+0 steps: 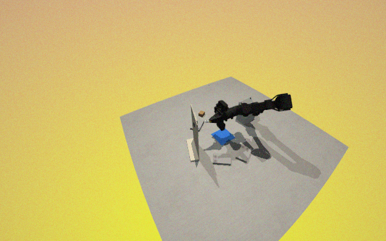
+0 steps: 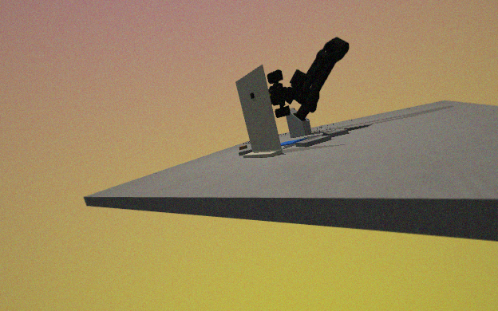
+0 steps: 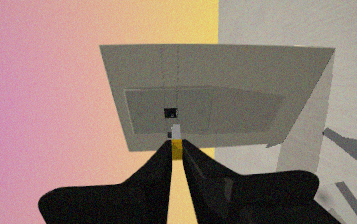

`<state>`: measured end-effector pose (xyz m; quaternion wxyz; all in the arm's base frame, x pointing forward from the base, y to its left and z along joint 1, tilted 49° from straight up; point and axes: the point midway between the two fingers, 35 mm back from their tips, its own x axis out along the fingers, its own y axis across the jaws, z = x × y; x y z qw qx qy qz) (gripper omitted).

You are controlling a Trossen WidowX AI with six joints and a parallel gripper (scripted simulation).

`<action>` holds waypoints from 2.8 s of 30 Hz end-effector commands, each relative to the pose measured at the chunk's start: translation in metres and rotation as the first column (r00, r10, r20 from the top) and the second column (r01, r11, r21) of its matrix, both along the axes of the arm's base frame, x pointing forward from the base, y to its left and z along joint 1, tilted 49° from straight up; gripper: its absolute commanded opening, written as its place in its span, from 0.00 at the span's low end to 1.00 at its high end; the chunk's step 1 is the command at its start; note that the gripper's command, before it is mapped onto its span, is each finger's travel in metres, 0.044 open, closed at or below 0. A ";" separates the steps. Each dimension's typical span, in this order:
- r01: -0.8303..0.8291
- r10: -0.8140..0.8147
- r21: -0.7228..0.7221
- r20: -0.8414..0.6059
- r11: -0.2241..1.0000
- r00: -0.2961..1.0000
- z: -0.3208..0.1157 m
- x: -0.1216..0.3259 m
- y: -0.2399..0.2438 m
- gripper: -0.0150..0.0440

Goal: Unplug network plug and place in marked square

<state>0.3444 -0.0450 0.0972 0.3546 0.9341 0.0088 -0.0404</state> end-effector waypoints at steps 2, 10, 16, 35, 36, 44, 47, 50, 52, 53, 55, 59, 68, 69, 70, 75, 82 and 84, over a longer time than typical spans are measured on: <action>0.000 0.000 0.000 0.000 1.000 1.000 0.002 0.000 -0.002 0.25; -0.001 0.001 0.000 0.001 1.000 1.000 0.015 0.000 -0.010 0.25; -0.002 0.002 -0.001 0.002 1.000 1.000 0.024 -0.002 -0.017 0.25; -0.005 0.005 0.000 0.003 1.000 1.000 0.054 -0.013 -0.034 0.25; -0.005 0.005 0.000 0.003 1.000 1.000 0.054 -0.013 -0.034 0.25; -0.086 0.080 -0.047 -0.123 0.995 0.989 0.025 -0.016 -0.026 0.25; -0.137 0.124 -0.062 -0.187 0.989 0.974 0.010 -0.019 -0.021 0.25; -0.192 0.169 -0.070 -0.246 0.979 0.954 -0.004 -0.024 -0.015 0.25; -0.229 0.201 -0.071 -0.282 0.971 0.938 -0.013 -0.027 -0.011 0.25; -0.248 0.217 -0.071 -0.299 0.966 0.929 -0.017 -0.029 -0.009 0.25; -0.286 0.249 -0.067 -0.331 0.956 0.910 -0.025 -0.033 -0.005 0.25; -0.361 0.314 -0.052 -0.387 0.931 0.867 -0.040 -0.042 0.004 0.25; -0.516 0.462 0.013 -0.464 0.857 0.756 -0.065 -0.067 0.025 0.25; -0.531 0.479 0.023 -0.468 0.847 0.743 -0.067 -0.070 0.027 0.25; -0.547 0.495 0.032 -0.472 0.837 0.730 -0.069 -0.073 0.030 0.25; -0.615 0.573 0.083 -0.478 0.784 0.666 -0.076 -0.087 0.042 0.25; -0.692 0.674 0.156 -0.453 0.705 0.584 -0.080 -0.108 0.059 0.25; -0.709 0.698 0.174 -0.441 0.684 0.565 -0.079 -0.113 0.063 0.25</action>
